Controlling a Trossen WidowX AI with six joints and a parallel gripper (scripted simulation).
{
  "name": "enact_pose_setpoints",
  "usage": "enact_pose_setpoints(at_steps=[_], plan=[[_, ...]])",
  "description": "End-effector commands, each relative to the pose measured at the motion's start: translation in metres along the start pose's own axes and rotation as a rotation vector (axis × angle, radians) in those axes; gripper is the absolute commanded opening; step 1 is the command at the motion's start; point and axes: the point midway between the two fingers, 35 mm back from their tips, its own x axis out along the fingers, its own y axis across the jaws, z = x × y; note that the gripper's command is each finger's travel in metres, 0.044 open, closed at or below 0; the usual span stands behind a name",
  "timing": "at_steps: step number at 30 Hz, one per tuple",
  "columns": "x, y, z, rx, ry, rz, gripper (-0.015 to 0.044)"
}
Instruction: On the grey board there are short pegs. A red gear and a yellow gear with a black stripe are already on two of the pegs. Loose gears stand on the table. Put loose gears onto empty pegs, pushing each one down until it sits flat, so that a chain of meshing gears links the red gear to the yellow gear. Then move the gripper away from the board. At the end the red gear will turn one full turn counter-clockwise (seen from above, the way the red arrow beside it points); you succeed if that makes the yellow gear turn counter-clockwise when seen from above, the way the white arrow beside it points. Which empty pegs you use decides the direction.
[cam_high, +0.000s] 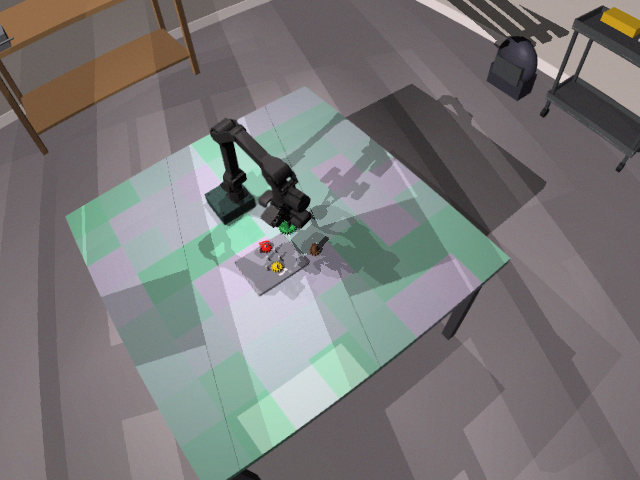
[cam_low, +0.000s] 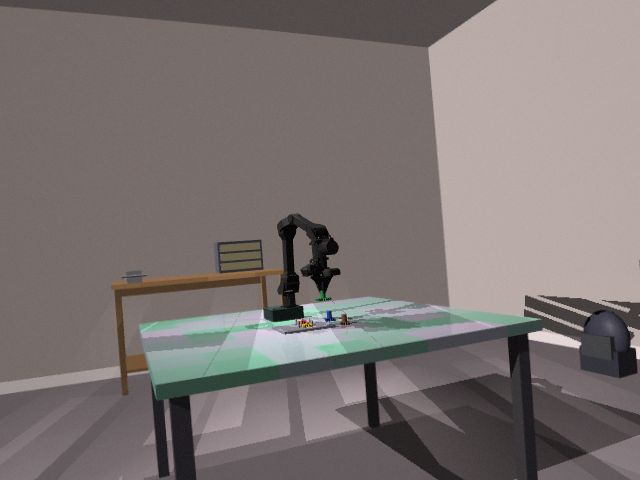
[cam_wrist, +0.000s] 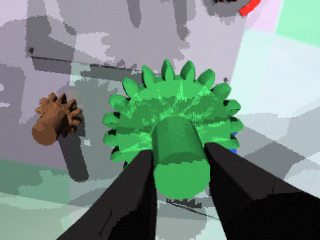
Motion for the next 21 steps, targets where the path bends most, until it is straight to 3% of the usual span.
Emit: enact_pose_setpoints(at_steps=[1, 21], plan=[[0.004, 0.0, 0.01, -0.005, -0.007, -0.004, 0.0], [0.019, -0.003, 0.054, -0.009, -0.01, -0.006, 0.0]])
